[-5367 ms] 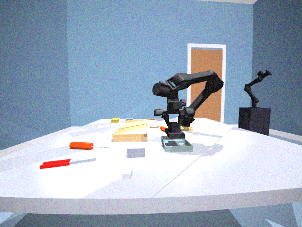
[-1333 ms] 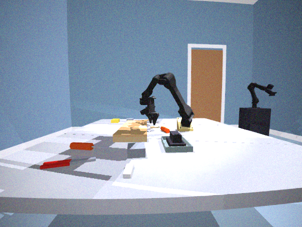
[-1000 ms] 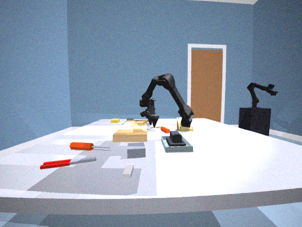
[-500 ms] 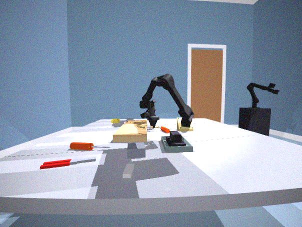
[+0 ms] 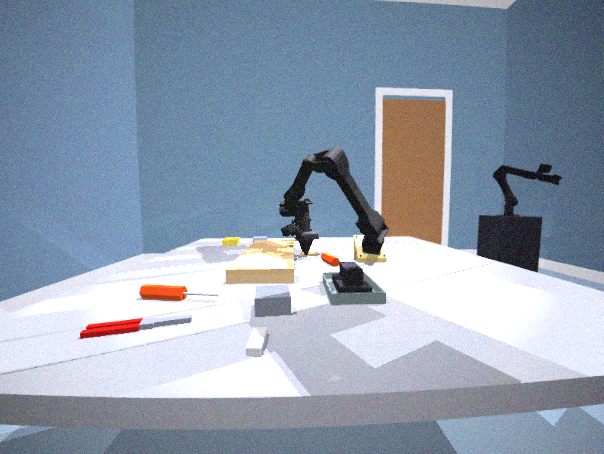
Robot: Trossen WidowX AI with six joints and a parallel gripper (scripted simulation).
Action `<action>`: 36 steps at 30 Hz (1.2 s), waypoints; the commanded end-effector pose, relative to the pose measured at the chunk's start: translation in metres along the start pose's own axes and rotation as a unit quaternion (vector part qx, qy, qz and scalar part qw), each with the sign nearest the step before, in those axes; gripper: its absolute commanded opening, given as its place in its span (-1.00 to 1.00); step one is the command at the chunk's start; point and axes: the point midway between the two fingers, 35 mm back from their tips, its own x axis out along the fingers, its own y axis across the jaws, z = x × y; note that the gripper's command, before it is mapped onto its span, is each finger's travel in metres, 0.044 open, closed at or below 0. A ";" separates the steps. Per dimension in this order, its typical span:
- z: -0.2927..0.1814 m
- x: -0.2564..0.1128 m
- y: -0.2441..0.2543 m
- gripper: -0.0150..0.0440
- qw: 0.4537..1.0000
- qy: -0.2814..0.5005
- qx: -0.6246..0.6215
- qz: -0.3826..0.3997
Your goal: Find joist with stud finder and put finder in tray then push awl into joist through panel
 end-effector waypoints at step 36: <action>-0.032 -0.134 0.001 -0.49 0.979 0.029 0.142 -0.142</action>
